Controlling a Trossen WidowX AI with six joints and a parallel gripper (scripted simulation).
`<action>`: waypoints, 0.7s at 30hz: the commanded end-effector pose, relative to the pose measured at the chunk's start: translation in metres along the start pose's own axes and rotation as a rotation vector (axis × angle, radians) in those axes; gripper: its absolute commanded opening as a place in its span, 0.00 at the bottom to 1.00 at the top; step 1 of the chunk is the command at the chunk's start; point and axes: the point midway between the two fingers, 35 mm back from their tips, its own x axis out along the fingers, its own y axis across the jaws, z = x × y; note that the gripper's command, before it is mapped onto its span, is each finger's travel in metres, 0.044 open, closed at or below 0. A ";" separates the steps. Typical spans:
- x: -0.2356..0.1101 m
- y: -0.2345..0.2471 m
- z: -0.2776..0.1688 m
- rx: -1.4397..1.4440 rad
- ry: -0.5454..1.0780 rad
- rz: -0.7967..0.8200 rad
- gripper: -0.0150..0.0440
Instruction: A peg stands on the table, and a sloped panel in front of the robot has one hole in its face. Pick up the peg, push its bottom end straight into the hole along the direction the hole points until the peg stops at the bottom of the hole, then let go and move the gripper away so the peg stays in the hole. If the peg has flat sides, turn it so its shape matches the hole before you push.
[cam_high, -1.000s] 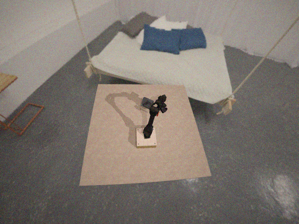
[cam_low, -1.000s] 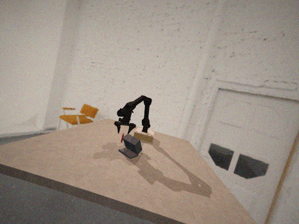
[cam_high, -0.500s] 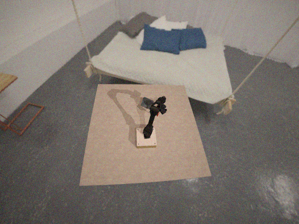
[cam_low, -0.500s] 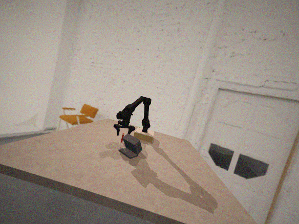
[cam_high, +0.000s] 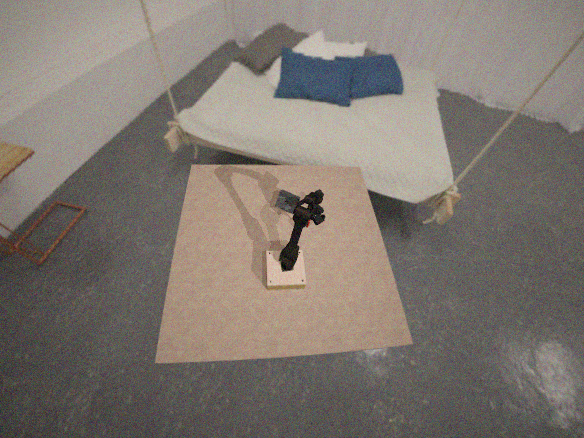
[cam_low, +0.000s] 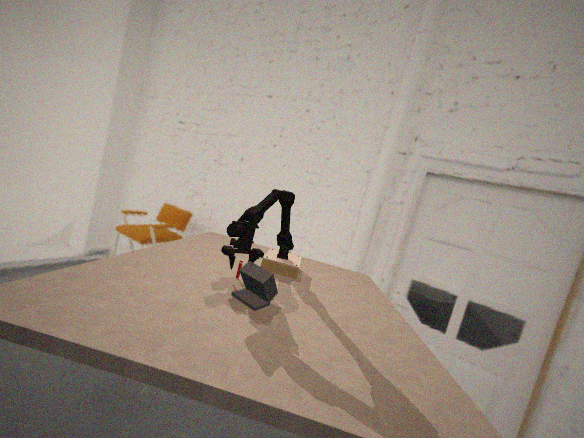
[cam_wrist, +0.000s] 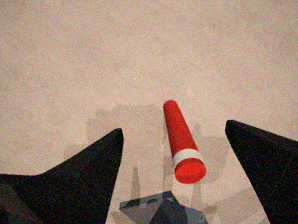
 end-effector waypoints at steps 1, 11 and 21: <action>0.000 0.000 0.000 0.000 0.000 0.001 0.73; 0.000 0.000 0.000 0.000 0.000 0.001 0.32; -0.008 0.001 -0.001 0.000 0.000 0.001 0.25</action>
